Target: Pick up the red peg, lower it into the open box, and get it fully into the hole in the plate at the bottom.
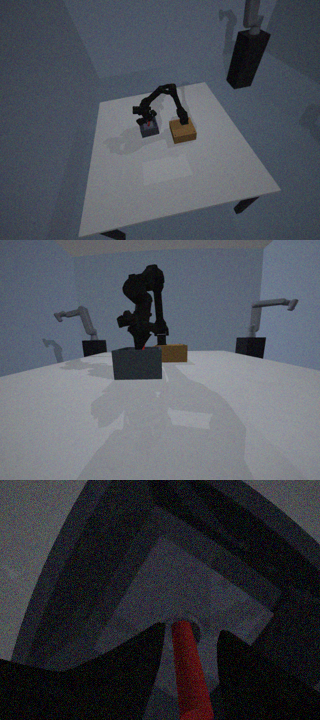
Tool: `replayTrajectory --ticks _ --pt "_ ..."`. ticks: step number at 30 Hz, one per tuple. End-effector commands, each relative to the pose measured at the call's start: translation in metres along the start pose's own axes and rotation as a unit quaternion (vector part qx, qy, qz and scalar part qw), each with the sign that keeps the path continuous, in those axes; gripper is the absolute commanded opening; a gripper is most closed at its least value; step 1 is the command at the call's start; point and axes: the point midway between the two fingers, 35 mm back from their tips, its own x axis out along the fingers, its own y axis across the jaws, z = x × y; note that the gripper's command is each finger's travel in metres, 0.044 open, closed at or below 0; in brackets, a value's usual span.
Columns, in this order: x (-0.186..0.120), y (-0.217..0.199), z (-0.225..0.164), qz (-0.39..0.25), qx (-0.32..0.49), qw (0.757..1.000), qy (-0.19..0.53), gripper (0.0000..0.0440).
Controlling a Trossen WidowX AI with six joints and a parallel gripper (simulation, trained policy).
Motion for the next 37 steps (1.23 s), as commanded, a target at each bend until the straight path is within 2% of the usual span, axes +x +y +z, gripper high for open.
replayTrajectory --ticks 1,3,7,16,27,37 --pt "0.006 0.001 0.002 -0.004 -0.006 1.0 0.006 0.0154" --pt "0.008 0.003 0.006 -0.004 -0.006 1.0 0.004 0.0156" --pt "0.008 0.01 0.019 0.003 -0.009 1.0 -0.004 0.0254" --pt "0.008 0.02 0.048 0.013 -0.014 0.999 -0.026 0.0434" --pt "-0.003 0.028 0.094 0.04 0.008 0.996 -0.084 0.044" --pt "-0.003 0.028 0.095 0.041 0.008 0.995 -0.086 0.044"
